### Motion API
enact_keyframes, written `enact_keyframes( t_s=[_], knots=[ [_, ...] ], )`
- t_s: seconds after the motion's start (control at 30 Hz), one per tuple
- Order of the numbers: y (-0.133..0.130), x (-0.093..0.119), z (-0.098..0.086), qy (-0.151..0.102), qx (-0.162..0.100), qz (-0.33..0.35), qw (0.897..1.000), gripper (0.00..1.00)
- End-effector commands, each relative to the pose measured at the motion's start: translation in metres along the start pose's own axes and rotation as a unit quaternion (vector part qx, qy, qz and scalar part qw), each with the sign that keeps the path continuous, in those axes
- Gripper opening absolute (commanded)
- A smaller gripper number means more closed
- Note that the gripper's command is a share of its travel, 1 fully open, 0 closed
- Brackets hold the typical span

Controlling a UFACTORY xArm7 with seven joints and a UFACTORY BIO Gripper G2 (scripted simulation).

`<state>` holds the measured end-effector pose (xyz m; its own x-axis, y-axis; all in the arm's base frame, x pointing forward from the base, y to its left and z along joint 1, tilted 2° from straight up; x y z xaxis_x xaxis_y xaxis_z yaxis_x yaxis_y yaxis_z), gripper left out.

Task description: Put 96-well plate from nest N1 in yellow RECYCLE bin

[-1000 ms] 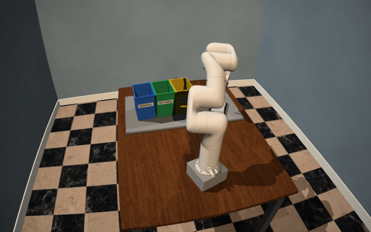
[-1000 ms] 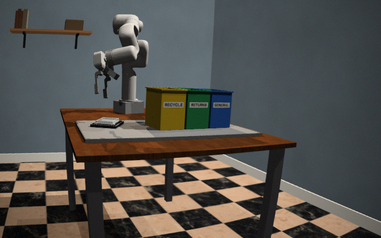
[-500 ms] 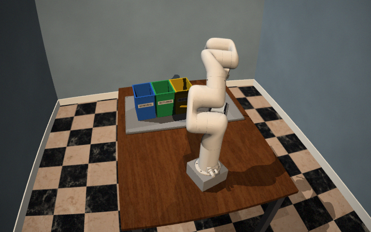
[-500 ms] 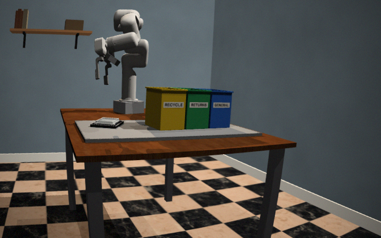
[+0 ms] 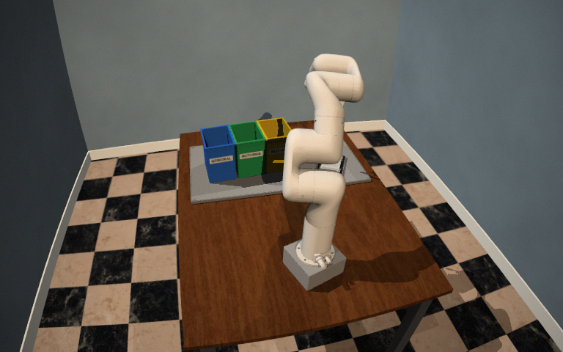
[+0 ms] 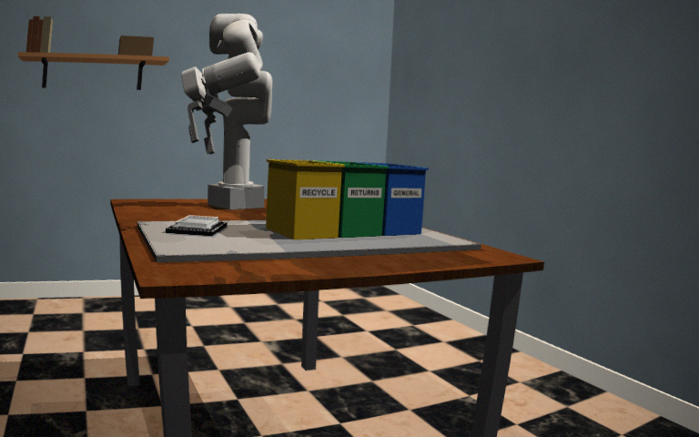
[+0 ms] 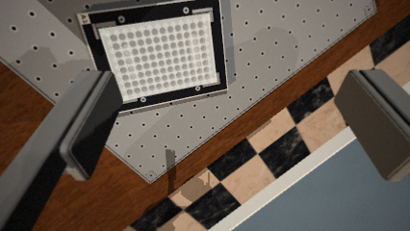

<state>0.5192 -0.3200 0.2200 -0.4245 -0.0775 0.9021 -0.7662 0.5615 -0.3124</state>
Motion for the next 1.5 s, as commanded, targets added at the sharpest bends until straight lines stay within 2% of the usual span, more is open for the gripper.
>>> enact_keyframes(
  t_s=[0.0, 0.07, 0.13, 0.23, 0.27, 0.37, 0.43, 0.53, 0.63, 0.73, 0.83, 0.93, 1.0, 1.1, 1.2, 1.27, 1.37, 1.47],
  knots=[
    [0.008, -0.002, -0.018, -0.041, -0.004, 0.019, 0.999, 0.37],
    [0.01, -0.004, -0.026, -0.041, -0.004, 0.019, 0.999, 0.37],
    [0.01, -0.004, -0.026, -0.041, -0.004, 0.019, 0.999, 0.37],
    [0.018, -0.008, -0.035, -0.086, -0.014, 0.038, 0.995, 0.37],
    [0.02, -0.009, -0.039, -0.09, -0.015, 0.04, 0.995, 0.37],
    [0.025, -0.012, -0.051, -0.09, -0.015, 0.04, 0.995, 0.37],
    [0.025, -0.012, -0.051, -0.09, -0.015, 0.04, 0.995, 0.37],
    [0.034, -0.016, -0.06, -0.133, -0.028, 0.061, 0.989, 0.37],
    [0.04, -0.018, -0.073, -0.137, -0.03, 0.063, 0.988, 0.37],
    [0.041, -0.019, -0.075, -0.137, -0.03, 0.063, 0.988, 0.37],
    [0.05, -0.023, -0.085, -0.178, -0.047, 0.085, 0.979, 0.37],
    [0.057, -0.026, -0.097, -0.182, -0.049, 0.087, 0.978, 0.37],
    [0.057, -0.026, -0.098, -0.182, -0.049, 0.087, 0.978, 0.37],
    [0.068, -0.03, -0.107, -0.22, -0.07, 0.11, 0.967, 0.37],
    [0.074, -0.032, -0.118, -0.225, -0.073, 0.113, 0.965, 0.37],
    [0.074, -0.032, -0.118, -0.225, -0.073, 0.113, 0.965, 0.37],
    [0.084, -0.032, -0.129, -0.259, -0.096, 0.137, 0.951, 0.37],
    [0.089, -0.032, -0.139, -0.264, -0.1, 0.14, 0.949, 0.37]
  ],
)
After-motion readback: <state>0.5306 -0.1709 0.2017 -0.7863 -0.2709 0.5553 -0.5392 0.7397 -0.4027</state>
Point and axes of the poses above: the point midway between the two finger pads, its own x axis back along the fingers, its own y axis across the jaws, z = x × y, the point moved 5 cm from there along x, back along the fingers, and after that the axes turned 5 degrees about x, right-handed, at the moved point
